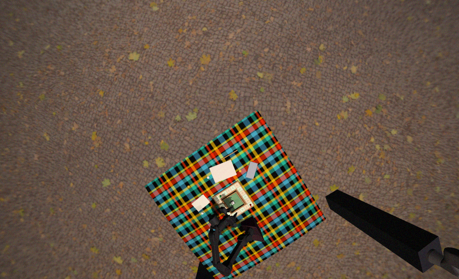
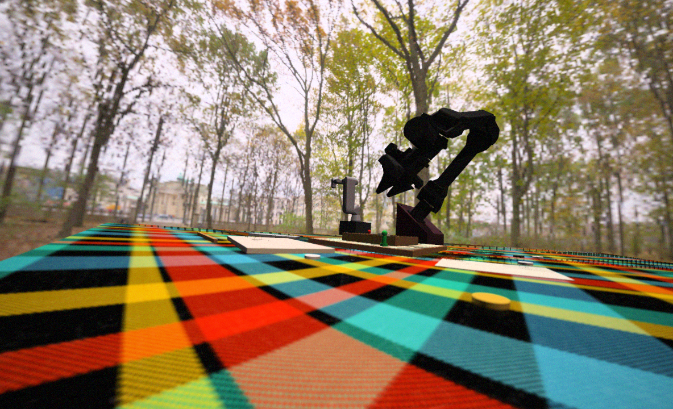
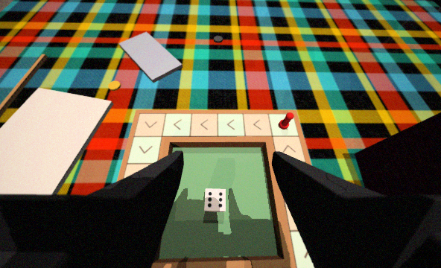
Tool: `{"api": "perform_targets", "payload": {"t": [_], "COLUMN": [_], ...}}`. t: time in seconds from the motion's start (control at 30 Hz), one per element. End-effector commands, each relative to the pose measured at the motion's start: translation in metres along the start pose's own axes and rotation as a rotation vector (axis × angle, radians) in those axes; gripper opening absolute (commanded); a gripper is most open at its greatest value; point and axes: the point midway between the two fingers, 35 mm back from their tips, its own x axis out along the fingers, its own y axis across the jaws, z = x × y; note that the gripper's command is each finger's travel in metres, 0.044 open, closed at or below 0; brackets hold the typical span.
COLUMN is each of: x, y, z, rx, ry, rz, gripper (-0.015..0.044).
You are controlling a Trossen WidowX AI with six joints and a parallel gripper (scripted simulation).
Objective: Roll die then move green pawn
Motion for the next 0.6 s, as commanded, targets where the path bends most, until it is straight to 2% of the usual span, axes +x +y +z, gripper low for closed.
{"api": "perform_targets", "payload": {"t": [0.0, 0.07, 0.1, 0.23, 0.3, 0.37, 0.53, 0.57], "x": [-0.013, -0.011, -0.005, 0.026, 0.034, 0.037, 0.037, 0.038], "y": [0.002, 0.002, 0.001, -0.004, -0.001, 0.003, 0.003, 0.000], "z": [0.011, 0.010, 0.008, -0.006, -0.010, -0.010, -0.010, -0.008], "rx": [-0.002, -0.005, -0.016, -0.052, -0.037, -0.013, -0.009, -0.011], "ry": [-0.002, 0.014, 0.064, 0.474, 0.691, 0.829, 0.846, 0.773], "rz": [0.017, 0.009, -0.012, -0.079, -0.044, 0.007, 0.014, -0.021], "gripper": [0.0394, 0.0440, 0.0440, 0.0440, 0.0440, 0.0440, 0.0440, 0.0440]}}
